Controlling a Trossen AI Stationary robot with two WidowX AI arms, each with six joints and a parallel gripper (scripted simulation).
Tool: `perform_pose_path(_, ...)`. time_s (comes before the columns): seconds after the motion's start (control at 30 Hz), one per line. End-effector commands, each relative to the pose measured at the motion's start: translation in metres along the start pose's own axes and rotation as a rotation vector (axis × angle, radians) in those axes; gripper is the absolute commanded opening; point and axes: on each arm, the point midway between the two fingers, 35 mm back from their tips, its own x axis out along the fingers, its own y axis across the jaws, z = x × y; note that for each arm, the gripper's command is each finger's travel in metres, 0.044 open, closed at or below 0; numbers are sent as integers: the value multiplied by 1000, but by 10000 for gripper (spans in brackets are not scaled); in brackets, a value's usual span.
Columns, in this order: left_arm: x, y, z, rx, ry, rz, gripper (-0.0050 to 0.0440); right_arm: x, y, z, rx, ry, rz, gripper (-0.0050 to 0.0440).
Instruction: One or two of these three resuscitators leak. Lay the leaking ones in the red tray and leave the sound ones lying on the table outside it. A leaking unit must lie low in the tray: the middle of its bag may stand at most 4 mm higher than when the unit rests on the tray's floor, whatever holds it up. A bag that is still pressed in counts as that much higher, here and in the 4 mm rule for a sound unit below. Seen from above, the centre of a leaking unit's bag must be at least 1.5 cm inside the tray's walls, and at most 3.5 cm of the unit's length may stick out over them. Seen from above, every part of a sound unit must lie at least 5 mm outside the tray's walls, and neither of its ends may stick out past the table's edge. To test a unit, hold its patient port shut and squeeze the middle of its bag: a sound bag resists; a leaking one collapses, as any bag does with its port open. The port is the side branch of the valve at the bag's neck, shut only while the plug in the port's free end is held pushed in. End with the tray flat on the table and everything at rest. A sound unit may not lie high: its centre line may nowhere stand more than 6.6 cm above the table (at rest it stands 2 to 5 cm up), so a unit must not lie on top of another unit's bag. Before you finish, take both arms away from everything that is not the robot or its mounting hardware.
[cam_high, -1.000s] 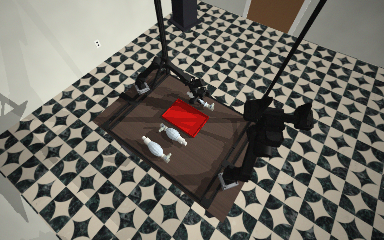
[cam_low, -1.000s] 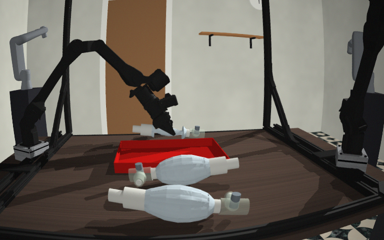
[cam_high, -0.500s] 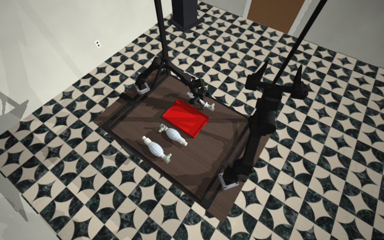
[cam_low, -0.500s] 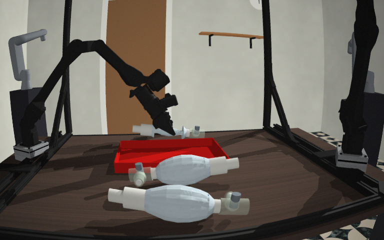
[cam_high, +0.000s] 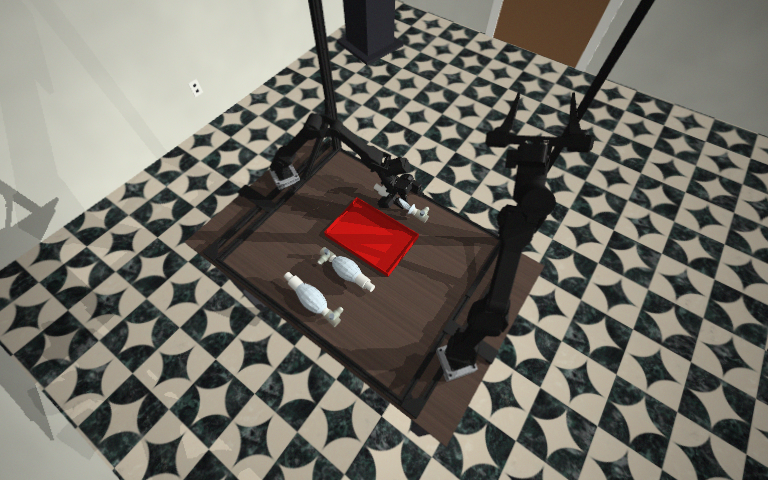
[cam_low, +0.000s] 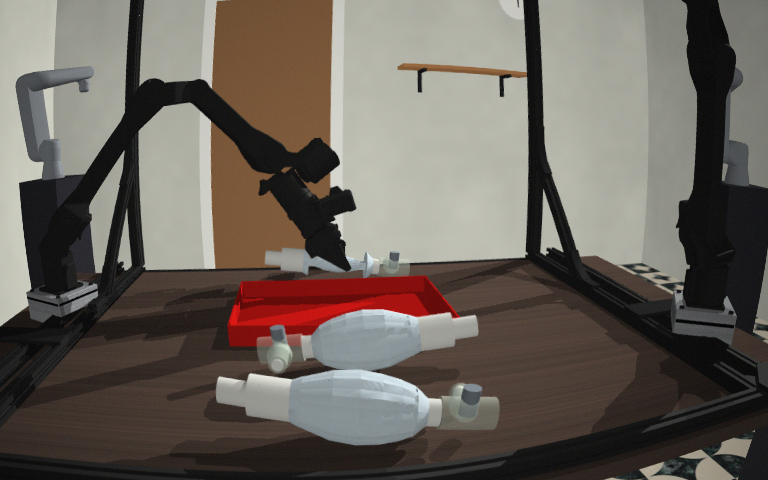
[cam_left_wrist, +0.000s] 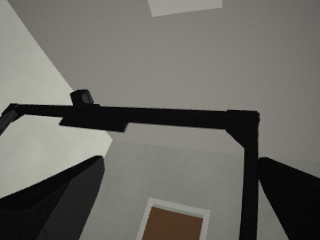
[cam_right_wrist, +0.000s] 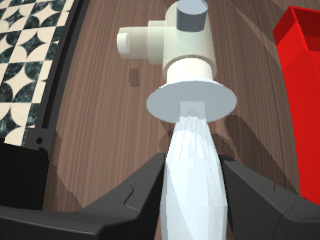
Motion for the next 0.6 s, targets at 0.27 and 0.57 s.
perform_pose_path(0.27, 6, 34, -112, -40, 255, 126, 440, 0, 0, 0, 0, 0, 0, 0)
perform_pose_path(0.57, -25, 87, -245, -89, 598, 371, 440, 0, 0, 0, 0, 0, 0, 0)
